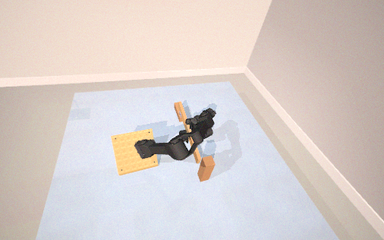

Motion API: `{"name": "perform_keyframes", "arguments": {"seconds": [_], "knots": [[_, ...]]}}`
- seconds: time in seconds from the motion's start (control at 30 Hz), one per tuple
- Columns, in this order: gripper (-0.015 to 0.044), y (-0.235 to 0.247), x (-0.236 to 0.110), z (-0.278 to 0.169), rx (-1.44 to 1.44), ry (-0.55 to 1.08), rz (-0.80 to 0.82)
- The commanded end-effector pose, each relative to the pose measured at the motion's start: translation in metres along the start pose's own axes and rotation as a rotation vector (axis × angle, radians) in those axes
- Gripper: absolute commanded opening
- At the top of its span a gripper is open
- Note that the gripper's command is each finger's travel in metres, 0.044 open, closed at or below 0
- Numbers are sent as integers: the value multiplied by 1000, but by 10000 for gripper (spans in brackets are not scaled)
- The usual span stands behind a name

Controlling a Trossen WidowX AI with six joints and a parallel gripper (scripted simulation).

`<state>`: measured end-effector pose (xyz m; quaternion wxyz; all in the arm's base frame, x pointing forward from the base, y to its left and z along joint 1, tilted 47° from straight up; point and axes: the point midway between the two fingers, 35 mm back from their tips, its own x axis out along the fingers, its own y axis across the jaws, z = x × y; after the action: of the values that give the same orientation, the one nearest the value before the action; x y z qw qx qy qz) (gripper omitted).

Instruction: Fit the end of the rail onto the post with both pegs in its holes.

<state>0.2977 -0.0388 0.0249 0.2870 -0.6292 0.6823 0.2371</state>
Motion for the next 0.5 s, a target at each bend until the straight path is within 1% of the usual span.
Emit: {"name": "perform_keyframes", "arguments": {"seconds": [0.0,0.47], "knots": [[440,2,9,-1,-7,6,7],[440,2,32,-2,-7,7,7]]}}
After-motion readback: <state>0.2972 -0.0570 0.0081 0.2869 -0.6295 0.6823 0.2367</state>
